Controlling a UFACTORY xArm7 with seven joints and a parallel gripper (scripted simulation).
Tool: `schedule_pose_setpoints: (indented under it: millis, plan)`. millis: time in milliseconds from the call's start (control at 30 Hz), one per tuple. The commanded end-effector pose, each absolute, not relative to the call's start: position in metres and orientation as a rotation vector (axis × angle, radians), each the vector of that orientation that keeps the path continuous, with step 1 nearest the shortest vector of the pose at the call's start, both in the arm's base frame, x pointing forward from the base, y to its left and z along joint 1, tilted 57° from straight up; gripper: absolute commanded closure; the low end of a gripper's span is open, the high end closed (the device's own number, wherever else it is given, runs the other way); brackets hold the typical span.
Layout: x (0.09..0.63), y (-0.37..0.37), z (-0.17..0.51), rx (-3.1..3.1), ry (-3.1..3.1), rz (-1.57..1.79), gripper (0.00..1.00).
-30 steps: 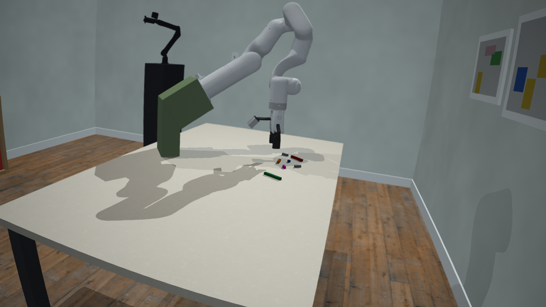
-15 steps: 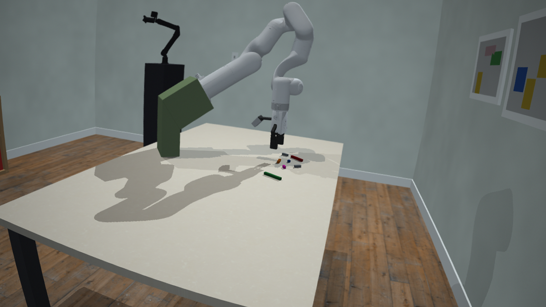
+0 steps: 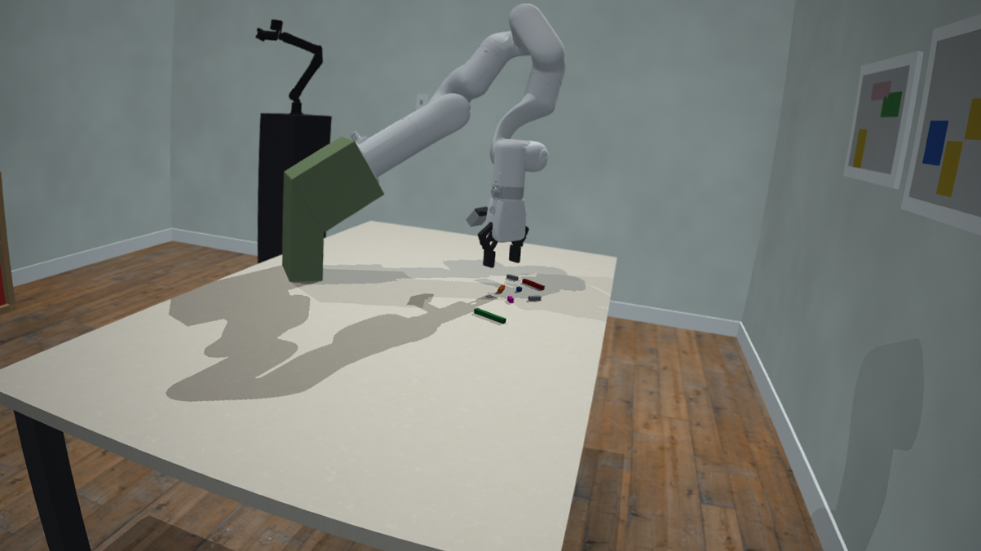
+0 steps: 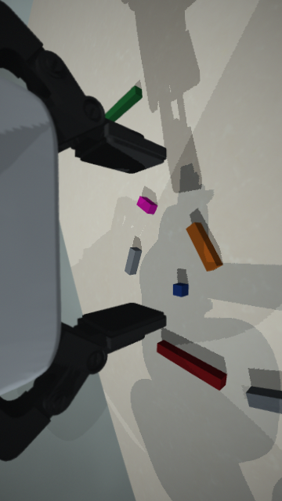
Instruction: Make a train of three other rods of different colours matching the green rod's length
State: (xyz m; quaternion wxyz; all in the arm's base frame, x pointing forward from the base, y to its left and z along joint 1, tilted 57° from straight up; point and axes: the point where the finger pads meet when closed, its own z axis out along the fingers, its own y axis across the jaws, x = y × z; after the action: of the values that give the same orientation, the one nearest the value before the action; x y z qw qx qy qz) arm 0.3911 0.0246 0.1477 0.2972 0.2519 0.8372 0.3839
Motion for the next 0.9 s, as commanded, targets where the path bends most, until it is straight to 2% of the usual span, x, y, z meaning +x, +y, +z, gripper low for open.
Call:
schedule_pose_setpoints:
  millis: [0, 867]
  plan:
    - [0.3937, 0.023, 0.1499, 0.826, 2.23, 1.089, 0.0]
    - [0.3963, 0.0221, 0.1517, 0.986, 2.2, 1.149, 0.0]
